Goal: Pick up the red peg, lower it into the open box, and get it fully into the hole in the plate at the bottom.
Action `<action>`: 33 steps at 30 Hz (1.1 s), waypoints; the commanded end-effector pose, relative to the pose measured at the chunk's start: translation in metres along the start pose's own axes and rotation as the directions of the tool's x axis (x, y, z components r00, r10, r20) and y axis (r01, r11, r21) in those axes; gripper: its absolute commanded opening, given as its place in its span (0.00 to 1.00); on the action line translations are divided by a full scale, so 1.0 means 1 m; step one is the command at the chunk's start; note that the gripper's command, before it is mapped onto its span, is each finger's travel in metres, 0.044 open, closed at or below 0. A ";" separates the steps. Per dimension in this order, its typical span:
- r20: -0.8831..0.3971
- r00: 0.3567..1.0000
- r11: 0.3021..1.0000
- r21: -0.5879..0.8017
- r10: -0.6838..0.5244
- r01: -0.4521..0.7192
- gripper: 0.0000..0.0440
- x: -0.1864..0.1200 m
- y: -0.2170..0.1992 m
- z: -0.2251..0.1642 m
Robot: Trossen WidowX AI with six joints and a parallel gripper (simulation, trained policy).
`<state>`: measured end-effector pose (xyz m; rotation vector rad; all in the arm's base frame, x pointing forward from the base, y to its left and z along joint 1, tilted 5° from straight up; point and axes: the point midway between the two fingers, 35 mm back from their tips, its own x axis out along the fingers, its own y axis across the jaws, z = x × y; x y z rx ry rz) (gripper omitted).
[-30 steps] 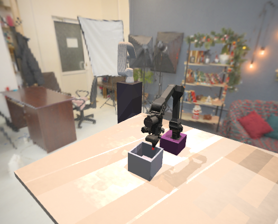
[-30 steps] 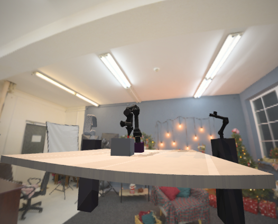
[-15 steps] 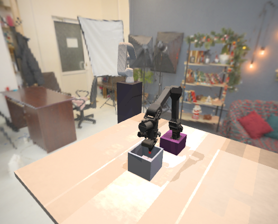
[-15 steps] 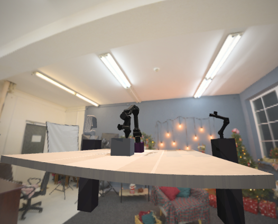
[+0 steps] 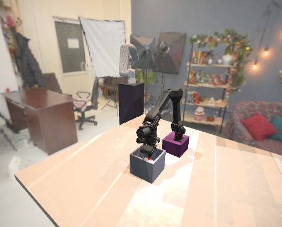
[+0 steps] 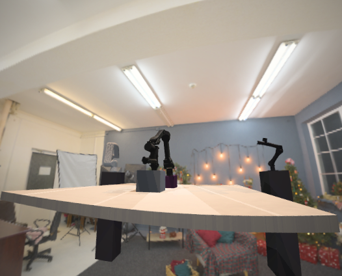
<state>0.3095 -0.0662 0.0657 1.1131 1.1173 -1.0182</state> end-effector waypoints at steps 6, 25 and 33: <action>-0.014 1.000 0.999 -0.033 -0.013 0.012 0.00 0.021 0.002 0.004; -0.089 0.994 0.995 -0.075 -0.068 0.062 0.39 0.034 0.005 0.004; -0.183 0.981 0.997 -0.049 -0.070 0.062 0.43 0.025 0.005 0.008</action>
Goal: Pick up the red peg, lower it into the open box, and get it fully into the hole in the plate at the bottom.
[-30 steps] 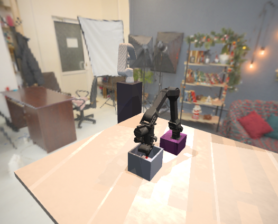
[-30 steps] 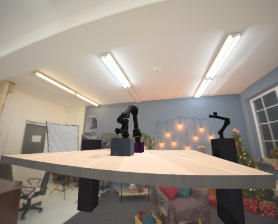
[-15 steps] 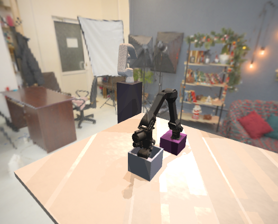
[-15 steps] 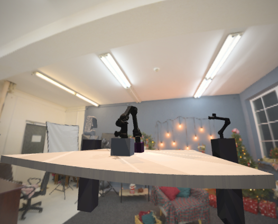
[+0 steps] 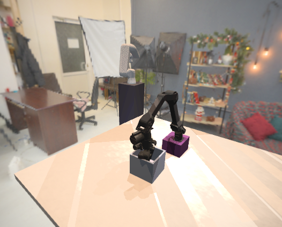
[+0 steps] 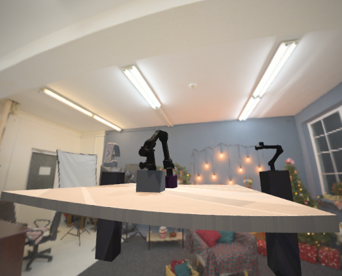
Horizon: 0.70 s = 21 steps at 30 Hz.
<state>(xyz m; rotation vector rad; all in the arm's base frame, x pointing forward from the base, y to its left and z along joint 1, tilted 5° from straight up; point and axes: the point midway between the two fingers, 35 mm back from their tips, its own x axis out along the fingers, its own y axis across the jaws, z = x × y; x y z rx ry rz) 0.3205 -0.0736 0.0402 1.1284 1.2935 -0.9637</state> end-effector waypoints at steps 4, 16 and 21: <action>-0.077 0.997 1.000 0.015 -0.001 0.002 0.46 -0.007 0.000 0.002; -0.147 0.989 0.999 0.044 0.021 -0.015 0.55 -0.024 0.001 0.008; -0.163 0.986 0.998 0.058 0.034 -0.025 0.57 -0.032 0.001 0.012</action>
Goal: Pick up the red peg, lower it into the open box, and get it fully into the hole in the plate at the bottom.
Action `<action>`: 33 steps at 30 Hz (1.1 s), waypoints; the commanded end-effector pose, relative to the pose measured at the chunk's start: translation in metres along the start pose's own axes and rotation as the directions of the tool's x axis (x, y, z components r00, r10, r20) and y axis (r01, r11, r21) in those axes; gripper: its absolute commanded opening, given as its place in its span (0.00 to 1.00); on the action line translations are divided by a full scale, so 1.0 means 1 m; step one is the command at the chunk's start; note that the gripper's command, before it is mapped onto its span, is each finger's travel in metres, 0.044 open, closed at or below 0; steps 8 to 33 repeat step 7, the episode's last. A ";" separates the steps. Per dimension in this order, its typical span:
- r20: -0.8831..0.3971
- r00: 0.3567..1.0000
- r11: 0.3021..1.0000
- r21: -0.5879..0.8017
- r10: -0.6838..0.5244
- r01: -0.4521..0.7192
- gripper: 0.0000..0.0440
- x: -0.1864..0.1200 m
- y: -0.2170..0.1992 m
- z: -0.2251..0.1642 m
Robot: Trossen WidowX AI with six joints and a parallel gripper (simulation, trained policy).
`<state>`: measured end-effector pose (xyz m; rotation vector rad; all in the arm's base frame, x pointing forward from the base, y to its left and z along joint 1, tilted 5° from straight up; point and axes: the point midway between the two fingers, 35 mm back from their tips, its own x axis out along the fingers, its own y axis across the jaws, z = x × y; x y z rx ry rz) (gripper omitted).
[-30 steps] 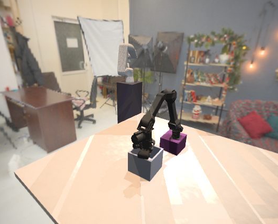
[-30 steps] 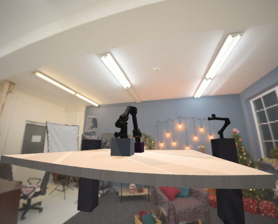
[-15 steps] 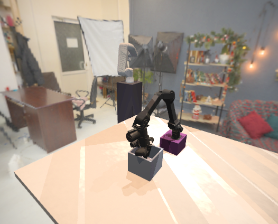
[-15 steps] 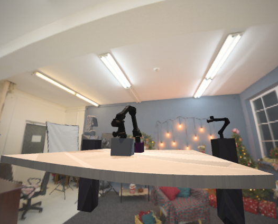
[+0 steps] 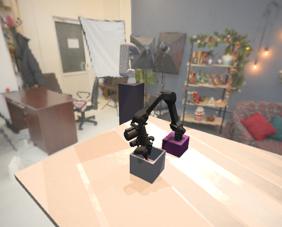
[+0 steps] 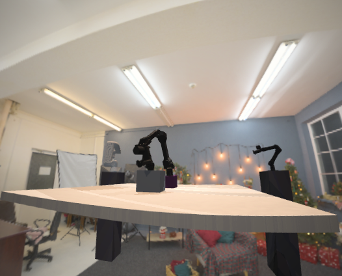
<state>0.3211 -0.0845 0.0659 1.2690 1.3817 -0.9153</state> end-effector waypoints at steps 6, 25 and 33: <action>-0.025 0.999 0.999 0.017 0.028 -0.028 0.46 -0.014 0.002 0.006; -0.025 0.999 0.999 0.017 0.033 -0.033 0.42 -0.015 0.002 0.007; -0.025 0.999 0.999 0.017 0.033 -0.033 0.42 -0.015 0.002 0.007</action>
